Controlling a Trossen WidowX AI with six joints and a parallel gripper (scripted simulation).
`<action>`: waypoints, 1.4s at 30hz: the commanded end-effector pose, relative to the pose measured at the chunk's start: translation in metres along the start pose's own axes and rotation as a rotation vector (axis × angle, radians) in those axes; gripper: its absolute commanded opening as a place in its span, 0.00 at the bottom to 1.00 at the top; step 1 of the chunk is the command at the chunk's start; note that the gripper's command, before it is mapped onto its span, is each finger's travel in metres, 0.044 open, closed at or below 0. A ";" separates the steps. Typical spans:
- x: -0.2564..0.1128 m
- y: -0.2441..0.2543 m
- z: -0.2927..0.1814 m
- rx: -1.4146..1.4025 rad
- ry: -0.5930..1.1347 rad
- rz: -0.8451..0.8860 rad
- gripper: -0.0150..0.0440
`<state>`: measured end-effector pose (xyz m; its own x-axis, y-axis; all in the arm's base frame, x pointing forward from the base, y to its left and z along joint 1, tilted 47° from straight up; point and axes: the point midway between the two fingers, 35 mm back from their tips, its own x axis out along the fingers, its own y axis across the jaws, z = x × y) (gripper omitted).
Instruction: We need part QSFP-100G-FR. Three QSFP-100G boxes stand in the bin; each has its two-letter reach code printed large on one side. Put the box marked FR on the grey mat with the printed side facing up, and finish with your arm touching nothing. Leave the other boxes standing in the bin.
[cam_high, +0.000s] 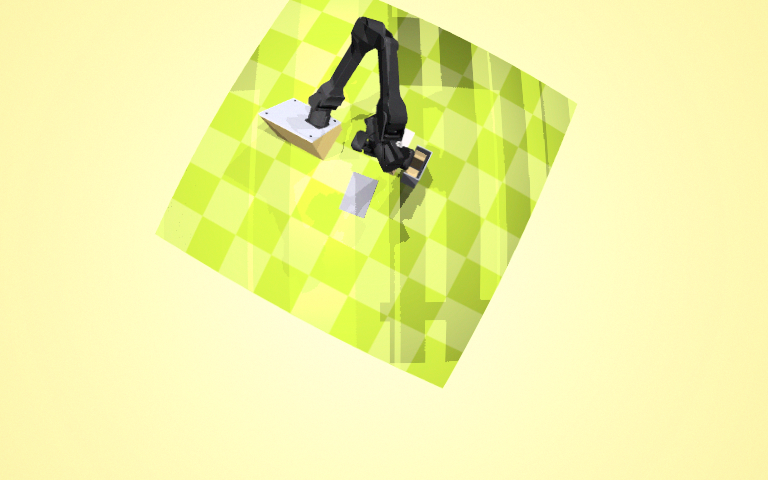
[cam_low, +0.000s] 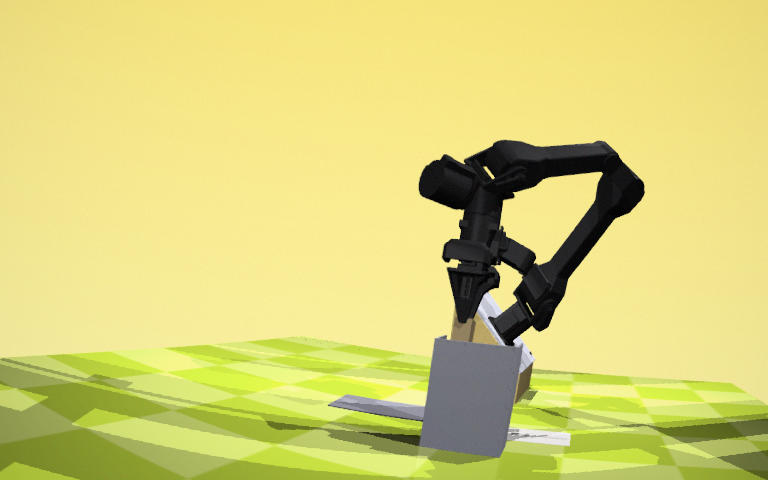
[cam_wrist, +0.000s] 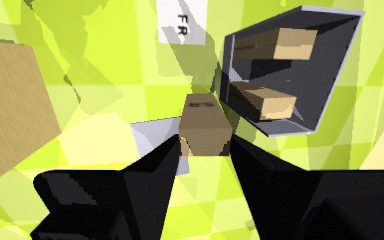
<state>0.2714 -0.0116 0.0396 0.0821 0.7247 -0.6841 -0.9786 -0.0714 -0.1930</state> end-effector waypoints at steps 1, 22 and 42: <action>0.000 -0.007 0.010 0.006 -0.003 -0.006 0.51; 0.004 -0.027 0.040 0.025 -0.016 -0.009 0.51; 0.009 -0.060 0.040 0.024 -0.016 -0.007 0.51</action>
<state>0.3161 0.0243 0.0732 0.0862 0.7332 -0.6746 -0.9816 -0.0531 -0.1832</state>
